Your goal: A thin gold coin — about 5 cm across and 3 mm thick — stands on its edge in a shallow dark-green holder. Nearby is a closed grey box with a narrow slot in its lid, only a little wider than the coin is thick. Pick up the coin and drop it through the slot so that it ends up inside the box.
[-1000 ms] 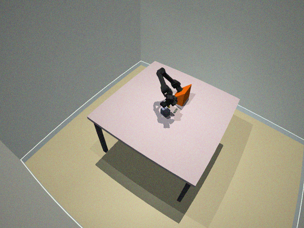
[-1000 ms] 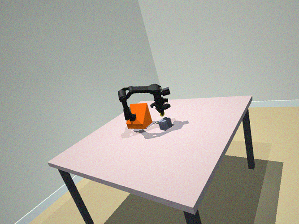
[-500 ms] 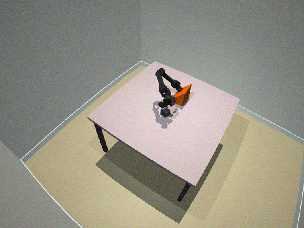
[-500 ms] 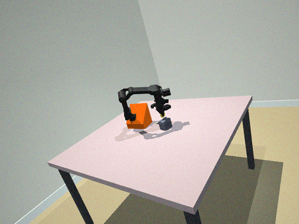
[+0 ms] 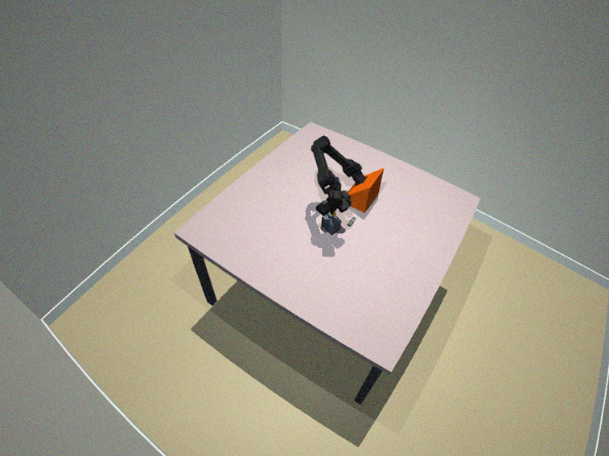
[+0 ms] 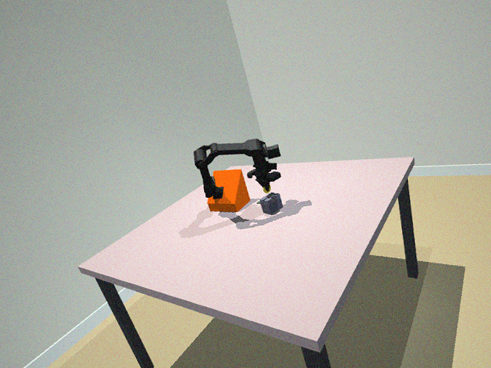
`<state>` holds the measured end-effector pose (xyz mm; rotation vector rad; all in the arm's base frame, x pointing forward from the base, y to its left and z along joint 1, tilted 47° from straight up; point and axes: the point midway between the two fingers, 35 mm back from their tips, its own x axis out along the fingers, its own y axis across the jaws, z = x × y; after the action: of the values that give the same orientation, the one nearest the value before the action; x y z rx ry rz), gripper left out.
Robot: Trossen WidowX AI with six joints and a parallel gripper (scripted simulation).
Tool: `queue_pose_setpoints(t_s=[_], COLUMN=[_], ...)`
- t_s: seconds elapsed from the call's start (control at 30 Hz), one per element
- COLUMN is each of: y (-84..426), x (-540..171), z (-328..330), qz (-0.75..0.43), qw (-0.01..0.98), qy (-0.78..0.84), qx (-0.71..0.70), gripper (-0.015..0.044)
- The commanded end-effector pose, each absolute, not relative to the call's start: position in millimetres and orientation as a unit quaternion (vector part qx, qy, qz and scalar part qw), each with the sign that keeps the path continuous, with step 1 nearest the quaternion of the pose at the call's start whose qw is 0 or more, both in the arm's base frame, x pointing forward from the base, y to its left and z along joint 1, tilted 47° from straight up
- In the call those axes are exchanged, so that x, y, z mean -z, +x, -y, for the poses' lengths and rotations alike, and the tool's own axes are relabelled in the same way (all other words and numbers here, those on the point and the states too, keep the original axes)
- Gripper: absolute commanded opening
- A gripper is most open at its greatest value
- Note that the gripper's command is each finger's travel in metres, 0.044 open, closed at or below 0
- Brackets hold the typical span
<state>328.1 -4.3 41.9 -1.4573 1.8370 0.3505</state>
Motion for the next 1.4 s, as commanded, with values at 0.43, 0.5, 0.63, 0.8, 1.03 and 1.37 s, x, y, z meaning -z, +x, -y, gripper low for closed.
queue_pose_setpoints(t_s=[0.43, 0.5, 0.63, 0.8, 1.03, 1.37], y=[330.5, 330.4, 330.1, 329.7, 329.5, 329.5], x=[-42.9, -42.7, -40.6, -38.3, -36.2, -32.5], z=[4.7, 4.9, 6.6, 8.5, 11.6, 15.6], qz=[-0.718, -0.718, -0.718, -0.718, -0.718, -0.718], qw=[0.377, 0.377, 0.377, 0.376, 0.375, 0.376], qy=[-0.569, -0.569, -0.569, -0.570, -0.570, -0.570], qx=[-0.137, -0.137, -0.137, -0.139, -0.139, -0.138], gripper=[0.0000, 0.0000, 0.0000, 0.0000, 0.0000, 0.0000])
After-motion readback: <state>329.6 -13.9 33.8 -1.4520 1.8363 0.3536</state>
